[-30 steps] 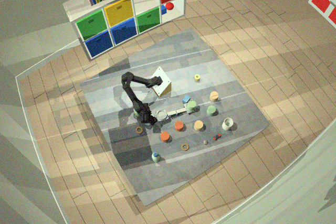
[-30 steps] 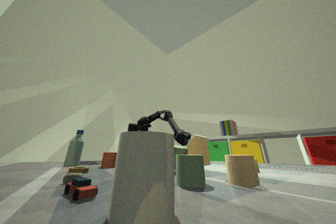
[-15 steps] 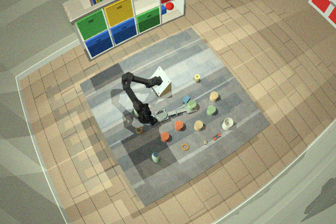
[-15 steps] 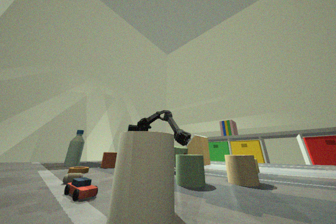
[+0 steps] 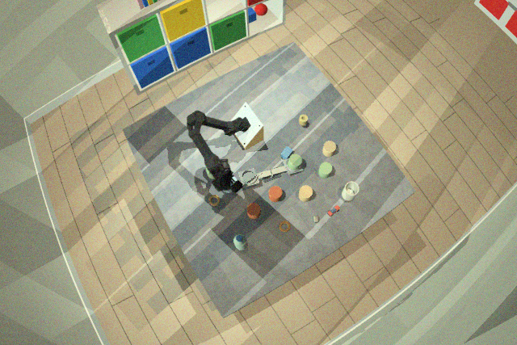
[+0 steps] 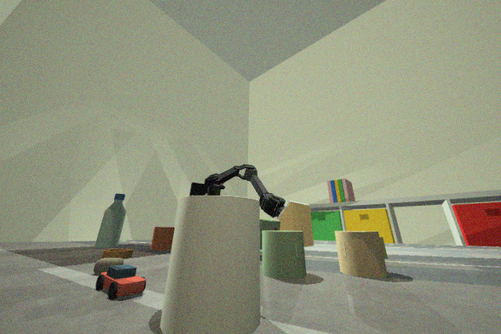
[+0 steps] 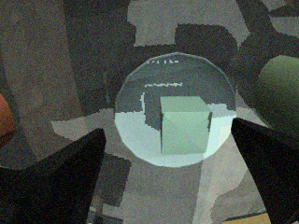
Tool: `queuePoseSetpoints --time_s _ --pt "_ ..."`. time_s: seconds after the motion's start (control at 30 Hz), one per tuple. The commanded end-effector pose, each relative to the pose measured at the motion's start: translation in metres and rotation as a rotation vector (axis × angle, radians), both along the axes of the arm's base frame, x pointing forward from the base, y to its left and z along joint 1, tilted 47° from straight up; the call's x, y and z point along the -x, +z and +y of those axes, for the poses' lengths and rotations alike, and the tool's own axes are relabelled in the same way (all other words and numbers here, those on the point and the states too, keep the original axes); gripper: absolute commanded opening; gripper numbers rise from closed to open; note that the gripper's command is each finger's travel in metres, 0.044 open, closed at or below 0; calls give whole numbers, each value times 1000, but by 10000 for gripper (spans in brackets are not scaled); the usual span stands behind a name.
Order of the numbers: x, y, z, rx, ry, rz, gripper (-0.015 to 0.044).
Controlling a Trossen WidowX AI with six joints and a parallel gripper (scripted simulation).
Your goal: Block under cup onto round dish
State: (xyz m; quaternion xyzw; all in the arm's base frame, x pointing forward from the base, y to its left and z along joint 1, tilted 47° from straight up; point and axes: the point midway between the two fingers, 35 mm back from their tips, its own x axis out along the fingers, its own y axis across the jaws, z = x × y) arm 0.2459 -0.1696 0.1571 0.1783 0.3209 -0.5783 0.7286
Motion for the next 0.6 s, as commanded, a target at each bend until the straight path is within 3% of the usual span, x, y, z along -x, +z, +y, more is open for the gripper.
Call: queuePoseSetpoints --time_s 0.0,0.57 --pt "1 11 11 -1 -6 -8 440" --pt "14 57 66 -17 -34 -1 440"
